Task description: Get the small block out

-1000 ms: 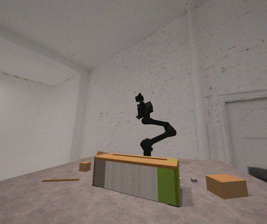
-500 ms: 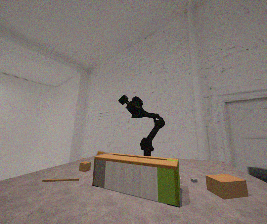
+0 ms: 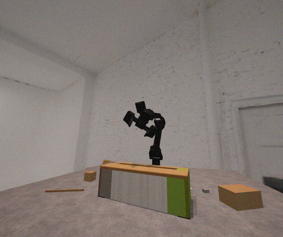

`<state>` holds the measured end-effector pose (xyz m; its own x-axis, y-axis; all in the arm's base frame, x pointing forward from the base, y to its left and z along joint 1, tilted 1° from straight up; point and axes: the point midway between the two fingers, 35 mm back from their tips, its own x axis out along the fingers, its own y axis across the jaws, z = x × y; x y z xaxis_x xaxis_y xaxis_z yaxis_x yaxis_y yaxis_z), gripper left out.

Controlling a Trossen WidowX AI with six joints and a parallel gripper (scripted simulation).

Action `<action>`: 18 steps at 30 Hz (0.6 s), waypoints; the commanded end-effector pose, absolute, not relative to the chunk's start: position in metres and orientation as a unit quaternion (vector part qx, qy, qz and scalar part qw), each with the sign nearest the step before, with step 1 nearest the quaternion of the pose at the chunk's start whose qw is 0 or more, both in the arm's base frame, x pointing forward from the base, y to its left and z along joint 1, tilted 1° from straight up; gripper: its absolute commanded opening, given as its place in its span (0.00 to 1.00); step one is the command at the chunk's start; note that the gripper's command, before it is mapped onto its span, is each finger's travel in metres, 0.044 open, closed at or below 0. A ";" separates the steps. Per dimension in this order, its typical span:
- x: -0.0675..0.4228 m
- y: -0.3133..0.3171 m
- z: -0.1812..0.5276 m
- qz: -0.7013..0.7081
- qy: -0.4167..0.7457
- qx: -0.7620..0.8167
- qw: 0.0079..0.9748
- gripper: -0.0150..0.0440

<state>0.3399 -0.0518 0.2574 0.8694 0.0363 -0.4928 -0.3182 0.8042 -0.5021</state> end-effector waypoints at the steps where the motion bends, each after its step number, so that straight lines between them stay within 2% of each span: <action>1: 0.338 -0.006 0.194 0.200 0.411 -0.349 0.818 0.93; 7: 0.314 0.027 0.156 0.284 0.529 -0.418 0.682 0.93; 13: 0.279 0.053 0.139 0.361 0.613 -0.512 0.480 0.93; 18: 0.277 0.055 0.139 0.367 0.618 -0.521 0.460 0.93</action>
